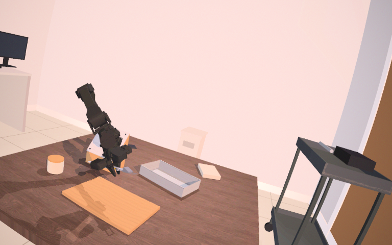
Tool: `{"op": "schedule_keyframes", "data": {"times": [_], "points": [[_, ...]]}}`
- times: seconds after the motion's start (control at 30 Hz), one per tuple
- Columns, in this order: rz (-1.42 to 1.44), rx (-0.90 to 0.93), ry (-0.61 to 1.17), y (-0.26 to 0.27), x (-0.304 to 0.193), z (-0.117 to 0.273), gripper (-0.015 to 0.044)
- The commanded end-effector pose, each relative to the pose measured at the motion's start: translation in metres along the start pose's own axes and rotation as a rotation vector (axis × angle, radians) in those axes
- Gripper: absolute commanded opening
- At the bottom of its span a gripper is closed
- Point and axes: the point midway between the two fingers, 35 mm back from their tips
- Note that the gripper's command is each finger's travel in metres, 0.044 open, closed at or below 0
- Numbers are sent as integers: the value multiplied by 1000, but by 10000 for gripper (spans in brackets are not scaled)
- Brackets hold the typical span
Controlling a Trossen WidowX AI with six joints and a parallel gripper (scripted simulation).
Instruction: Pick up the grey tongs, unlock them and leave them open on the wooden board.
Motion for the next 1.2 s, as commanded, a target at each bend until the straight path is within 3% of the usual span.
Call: {"op": "schedule_keyframes", "data": {"times": [0.0, 0.5, 1.17], "points": [[18, -56, 67, -1, 1, -2, -150], [148, -314, 227, -2, 17, 0, -150], [148, -314, 230, -6, 16, -15, -150]]}}
Point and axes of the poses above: the point midway between the two fingers, 35 mm back from their tips, its own z axis back along the fingers, its own y axis across the jaws, x = y × z, and after that the axes turned 15 degrees about -z, right-handed
